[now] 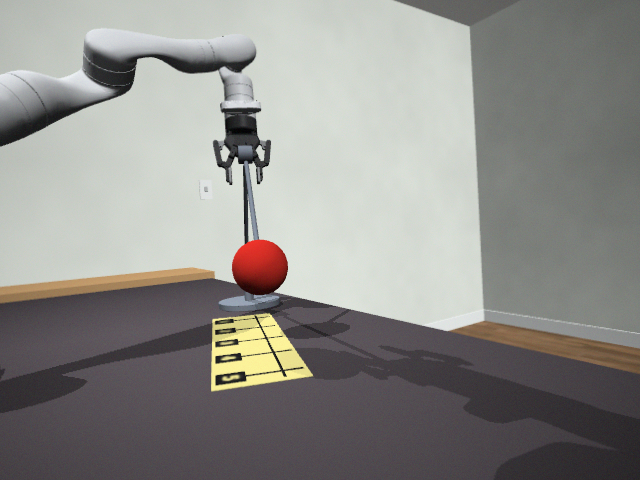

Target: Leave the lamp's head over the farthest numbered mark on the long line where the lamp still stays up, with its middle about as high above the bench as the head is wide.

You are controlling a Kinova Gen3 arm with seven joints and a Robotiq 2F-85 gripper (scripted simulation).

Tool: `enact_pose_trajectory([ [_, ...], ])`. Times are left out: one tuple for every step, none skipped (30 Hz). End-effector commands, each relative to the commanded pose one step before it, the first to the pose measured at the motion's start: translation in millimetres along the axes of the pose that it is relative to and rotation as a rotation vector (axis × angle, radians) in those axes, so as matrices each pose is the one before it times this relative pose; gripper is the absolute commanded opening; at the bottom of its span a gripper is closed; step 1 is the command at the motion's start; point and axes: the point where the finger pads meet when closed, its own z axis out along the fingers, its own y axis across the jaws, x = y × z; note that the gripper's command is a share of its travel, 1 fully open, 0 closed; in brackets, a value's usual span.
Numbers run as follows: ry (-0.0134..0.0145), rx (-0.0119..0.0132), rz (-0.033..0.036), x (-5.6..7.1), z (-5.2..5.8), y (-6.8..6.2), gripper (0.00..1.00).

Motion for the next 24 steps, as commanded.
enact_pose_trajectory([
  [0.00031,-0.00017,0.00243,1.32,-0.6,0.24,1.0],
  [0.00084,-0.00051,0.00084,0.45,0.28,0.02,1.0],
  [0.00084,-0.00051,0.00084,0.45,0.28,0.02,1.0],
  [0.00084,-0.00051,0.00084,0.45,0.28,0.02,1.0],
  [0.00084,-0.00051,0.00084,0.45,0.28,0.02,1.0],
  [0.0,0.0,0.0,0.0,0.0,0.0,1.0],
  [0.0,0.0,0.0,0.0,0.0,0.0,1.0],
  [0.00001,0.00003,0.0,0.56,-3.96,0.0,1.0],
  [0.00001,0.00003,0.0,0.56,-3.96,0.0,1.0],
  [0.00001,0.00003,0.0,0.56,-3.96,0.0,1.0],
  [0.00001,0.00003,0.0,0.56,-3.96,0.0,1.0],
  [0.00001,0.00003,0.0,0.56,-3.96,0.0,1.0],
  [0.00001,0.00003,0.0,0.56,-3.96,0.0,1.0],
  [0.00001,0.00003,0.0,0.56,-3.96,0.0,1.0],
  [0.00001,0.00003,0.0,0.56,-3.96,0.0,1.0],
  [0.00001,0.00003,0.0,0.56,-3.96,0.0,1.0],
  [0.00001,0.00003,0.0,0.56,-3.96,0.0,1.0],
  [0.00001,0.00003,0.0,0.56,-3.96,0.0,1.0],
  [0.00001,0.00003,0.0,0.56,-3.96,0.0,1.0],
  [0.00001,0.00003,0.0,0.56,-3.96,0.0,1.0],
  [0.00001,0.00003,0.0,0.56,-3.96,0.0,1.0],
  [0.00001,0.00003,0.0,0.56,-3.96,0.0,1.0],
  [0.0,0.0,0.0,0.0,0.0,0.0,1.0],
  [0.0,0.0,0.0,0.0,0.0,0.0,1.0],
])
